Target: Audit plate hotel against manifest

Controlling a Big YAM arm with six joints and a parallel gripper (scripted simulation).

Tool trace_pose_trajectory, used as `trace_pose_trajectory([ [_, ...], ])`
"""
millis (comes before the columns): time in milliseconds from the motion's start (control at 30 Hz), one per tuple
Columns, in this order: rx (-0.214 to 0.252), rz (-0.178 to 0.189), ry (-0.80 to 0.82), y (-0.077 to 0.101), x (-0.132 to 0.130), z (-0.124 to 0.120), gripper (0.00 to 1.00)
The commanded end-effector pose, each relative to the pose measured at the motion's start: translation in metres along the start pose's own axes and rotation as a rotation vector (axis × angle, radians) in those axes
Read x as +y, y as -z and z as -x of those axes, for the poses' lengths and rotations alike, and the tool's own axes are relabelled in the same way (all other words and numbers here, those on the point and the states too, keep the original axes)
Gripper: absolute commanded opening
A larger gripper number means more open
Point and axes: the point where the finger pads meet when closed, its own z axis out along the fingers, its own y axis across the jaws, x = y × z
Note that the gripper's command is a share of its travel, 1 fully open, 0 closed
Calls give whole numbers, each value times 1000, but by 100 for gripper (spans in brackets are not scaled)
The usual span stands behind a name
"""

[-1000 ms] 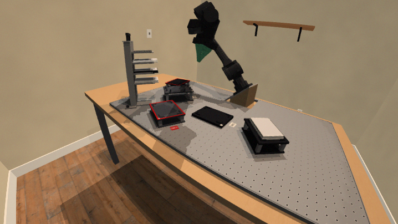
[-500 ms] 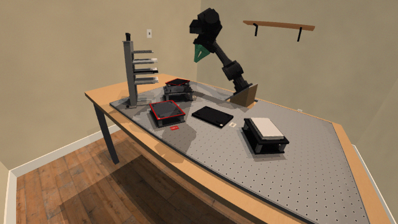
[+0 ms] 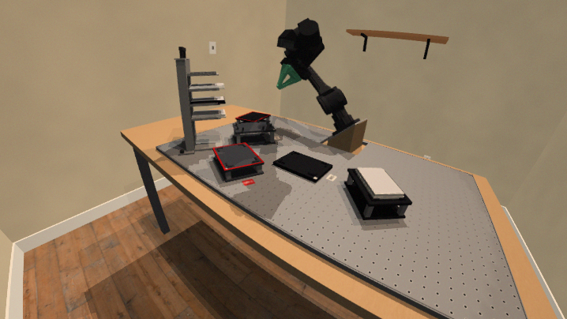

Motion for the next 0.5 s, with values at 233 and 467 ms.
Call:
trace_pose_trajectory([
  [233,-144,-19,-75,8,0,9,0],
  [467,-240,-50,-131,8,0,9,0],
])
